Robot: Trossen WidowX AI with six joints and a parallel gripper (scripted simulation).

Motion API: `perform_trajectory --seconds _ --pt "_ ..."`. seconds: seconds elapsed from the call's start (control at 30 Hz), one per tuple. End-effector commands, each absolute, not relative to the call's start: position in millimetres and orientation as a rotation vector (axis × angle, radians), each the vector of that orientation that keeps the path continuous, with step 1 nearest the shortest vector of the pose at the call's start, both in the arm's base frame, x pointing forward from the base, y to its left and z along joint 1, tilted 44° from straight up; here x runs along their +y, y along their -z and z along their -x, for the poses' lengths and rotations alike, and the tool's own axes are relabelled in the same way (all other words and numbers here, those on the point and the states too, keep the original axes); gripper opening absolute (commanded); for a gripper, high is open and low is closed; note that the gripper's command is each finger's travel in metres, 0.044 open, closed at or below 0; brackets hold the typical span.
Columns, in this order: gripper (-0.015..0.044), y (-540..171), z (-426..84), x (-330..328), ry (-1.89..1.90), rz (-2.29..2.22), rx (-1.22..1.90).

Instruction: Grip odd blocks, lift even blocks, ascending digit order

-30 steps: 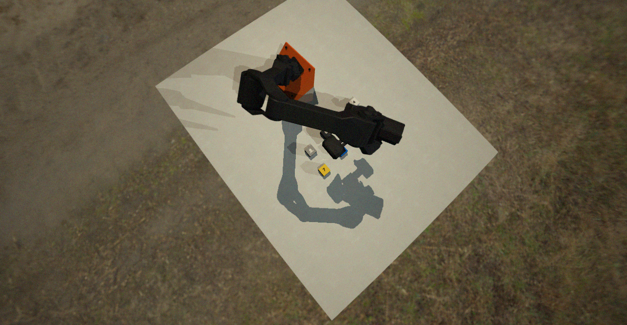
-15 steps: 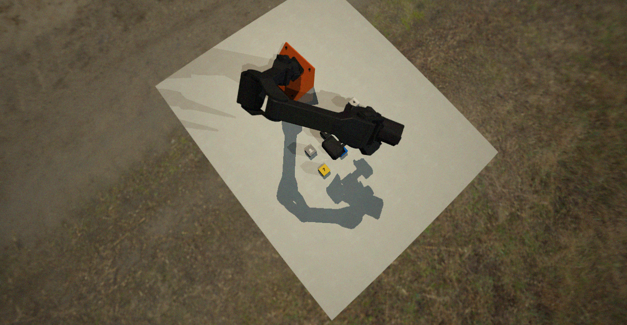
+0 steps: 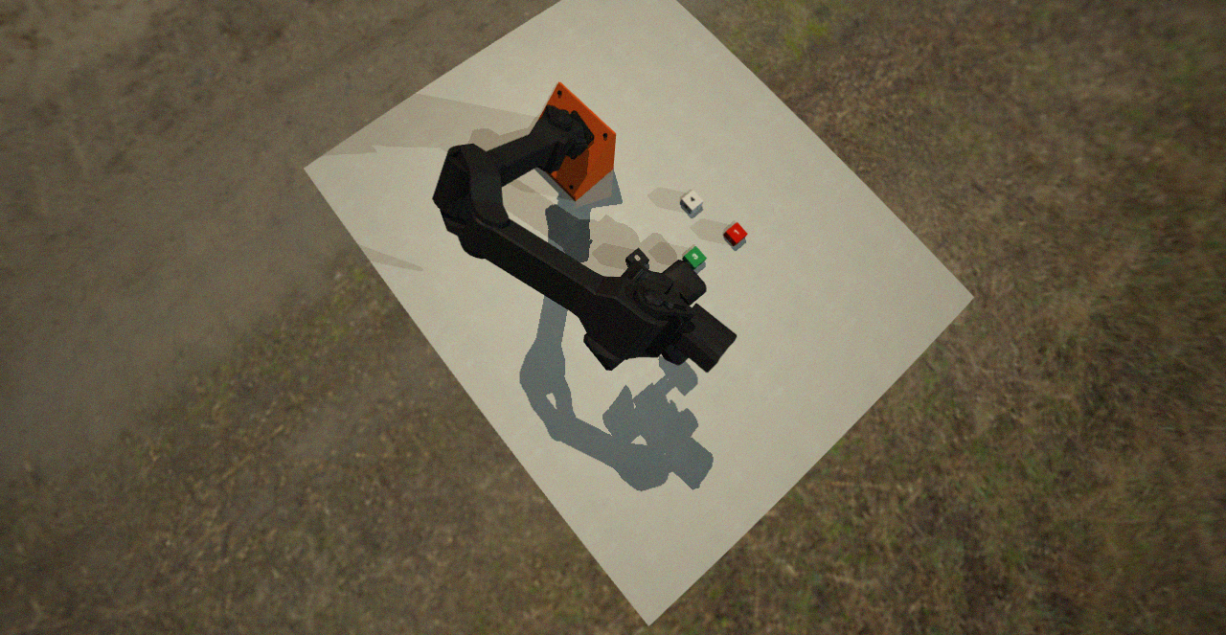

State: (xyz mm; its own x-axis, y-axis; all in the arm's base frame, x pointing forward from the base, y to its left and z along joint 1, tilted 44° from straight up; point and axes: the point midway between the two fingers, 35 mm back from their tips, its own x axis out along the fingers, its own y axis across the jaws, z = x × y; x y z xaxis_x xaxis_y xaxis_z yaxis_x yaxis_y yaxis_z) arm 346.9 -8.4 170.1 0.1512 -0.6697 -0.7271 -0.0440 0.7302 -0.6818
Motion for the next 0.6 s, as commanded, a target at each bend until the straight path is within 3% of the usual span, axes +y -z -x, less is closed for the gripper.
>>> perform_trajectory --seconds 0.0,0.57 --pt "0.0400 -170.7 -347.8 -11.6 0.496 0.658 1.372" --pt "0.0400 -160.8 -351.0 0.7 0.487 0.645 1.372"
